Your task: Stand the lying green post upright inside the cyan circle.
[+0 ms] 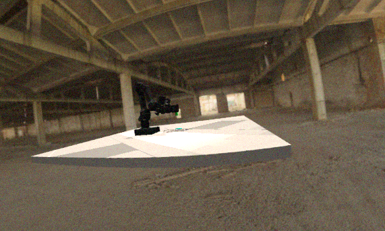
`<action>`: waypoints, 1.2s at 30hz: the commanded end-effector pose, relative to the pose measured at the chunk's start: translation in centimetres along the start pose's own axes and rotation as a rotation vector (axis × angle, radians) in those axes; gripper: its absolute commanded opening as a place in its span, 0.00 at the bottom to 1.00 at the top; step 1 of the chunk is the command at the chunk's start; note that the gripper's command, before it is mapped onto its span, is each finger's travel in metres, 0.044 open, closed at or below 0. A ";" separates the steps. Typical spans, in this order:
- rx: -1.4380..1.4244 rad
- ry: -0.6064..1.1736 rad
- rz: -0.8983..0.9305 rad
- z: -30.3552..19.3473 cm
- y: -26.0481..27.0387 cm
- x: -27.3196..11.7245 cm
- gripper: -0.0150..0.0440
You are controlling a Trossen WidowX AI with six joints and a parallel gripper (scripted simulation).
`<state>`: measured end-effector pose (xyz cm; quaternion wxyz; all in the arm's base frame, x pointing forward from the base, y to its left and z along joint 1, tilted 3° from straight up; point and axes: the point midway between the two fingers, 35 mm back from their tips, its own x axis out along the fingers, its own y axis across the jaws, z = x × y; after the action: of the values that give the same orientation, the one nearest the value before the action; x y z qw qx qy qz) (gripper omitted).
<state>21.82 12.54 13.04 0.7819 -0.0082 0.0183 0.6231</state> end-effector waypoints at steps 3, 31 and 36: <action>-0.002 -0.006 0.007 0.0 0.3 -0.1 0.29; -0.027 -0.002 0.010 -2.3 -0.3 0.1 0.29; -0.037 -0.001 0.011 -3.2 -0.4 0.2 0.29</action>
<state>22.13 12.54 10.26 0.7777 -0.0176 0.0092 0.6283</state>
